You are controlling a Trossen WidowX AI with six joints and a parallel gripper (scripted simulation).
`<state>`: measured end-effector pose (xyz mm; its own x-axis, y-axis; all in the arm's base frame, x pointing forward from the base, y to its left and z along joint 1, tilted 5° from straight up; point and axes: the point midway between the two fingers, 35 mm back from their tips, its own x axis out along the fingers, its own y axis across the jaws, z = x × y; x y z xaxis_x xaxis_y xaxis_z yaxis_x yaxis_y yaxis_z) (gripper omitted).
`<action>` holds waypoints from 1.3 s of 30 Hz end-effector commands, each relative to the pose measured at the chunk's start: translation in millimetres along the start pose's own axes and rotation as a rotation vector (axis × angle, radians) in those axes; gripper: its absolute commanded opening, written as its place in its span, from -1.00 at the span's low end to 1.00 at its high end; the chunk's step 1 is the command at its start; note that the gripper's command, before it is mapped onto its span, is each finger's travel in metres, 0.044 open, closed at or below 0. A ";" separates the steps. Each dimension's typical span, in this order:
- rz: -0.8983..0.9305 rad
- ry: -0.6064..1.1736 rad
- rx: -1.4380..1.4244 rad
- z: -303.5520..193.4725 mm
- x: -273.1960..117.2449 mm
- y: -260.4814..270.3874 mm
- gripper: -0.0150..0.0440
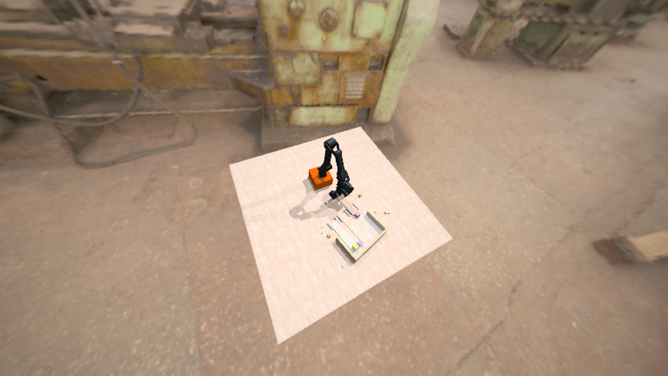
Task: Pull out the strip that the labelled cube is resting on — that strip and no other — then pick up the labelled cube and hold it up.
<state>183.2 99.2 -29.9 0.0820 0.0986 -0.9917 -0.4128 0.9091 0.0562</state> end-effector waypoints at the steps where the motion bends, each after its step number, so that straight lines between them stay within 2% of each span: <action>1: -0.005 0.034 0.005 -11.9 4.0 -1.2 -0.49; 18: -0.005 0.034 0.005 -11.9 4.0 -1.2 -0.49; 23: -0.005 0.030 0.005 2.9 -40.7 0.4 -0.49; 27: -0.006 0.032 0.005 2.8 -43.3 0.4 -0.49; 39: -0.005 0.027 -0.012 55.0 -46.7 1.1 0.58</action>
<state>219.2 114.5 21.7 0.0661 0.0897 -0.9938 -0.4201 0.9059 0.0538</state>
